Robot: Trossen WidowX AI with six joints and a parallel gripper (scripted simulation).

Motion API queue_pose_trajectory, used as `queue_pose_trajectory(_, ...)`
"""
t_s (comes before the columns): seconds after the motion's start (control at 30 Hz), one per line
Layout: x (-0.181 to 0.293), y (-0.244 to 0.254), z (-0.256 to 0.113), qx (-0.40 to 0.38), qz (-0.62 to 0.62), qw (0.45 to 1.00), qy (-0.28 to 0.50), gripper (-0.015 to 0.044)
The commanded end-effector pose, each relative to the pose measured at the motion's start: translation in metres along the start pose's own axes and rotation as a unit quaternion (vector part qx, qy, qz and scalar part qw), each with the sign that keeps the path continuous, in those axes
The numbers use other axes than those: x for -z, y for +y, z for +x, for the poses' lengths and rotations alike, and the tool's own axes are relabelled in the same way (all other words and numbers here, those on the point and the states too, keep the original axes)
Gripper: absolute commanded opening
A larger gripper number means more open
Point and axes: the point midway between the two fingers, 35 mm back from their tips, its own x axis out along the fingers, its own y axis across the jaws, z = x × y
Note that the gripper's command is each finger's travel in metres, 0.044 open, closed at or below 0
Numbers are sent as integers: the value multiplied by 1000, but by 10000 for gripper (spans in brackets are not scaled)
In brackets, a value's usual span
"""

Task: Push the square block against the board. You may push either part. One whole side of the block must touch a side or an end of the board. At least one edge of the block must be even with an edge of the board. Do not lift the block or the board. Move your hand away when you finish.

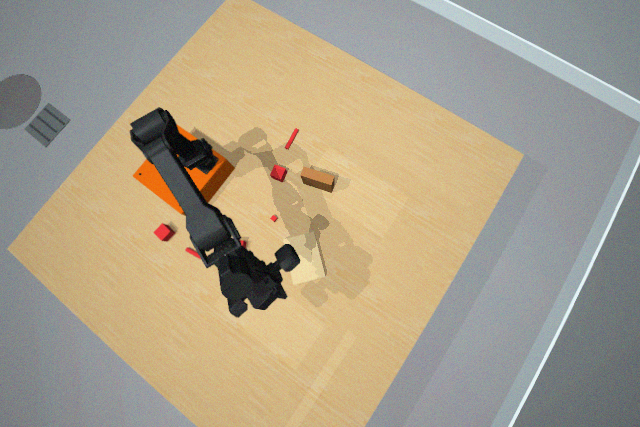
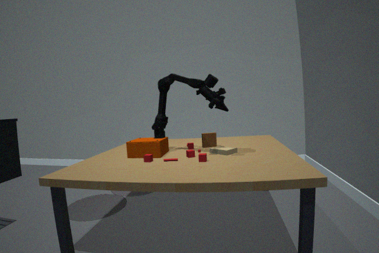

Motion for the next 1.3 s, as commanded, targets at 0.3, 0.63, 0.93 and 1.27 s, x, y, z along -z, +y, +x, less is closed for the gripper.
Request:
queue_pose_trajectory(0.3, 38, 76, 19, -55, -171, 981, 79, 0)
queue_pose_trajectory(0.63, 73, 132, 23, -104, -306, 938, 129, 0)
queue_pose_trajectory(0.93, 108, 177, 18, -150, -425, 877, 165, 0)
queue_pose_trajectory(1.27, 149, 222, 7, -202, -547, 788, 196, 0)
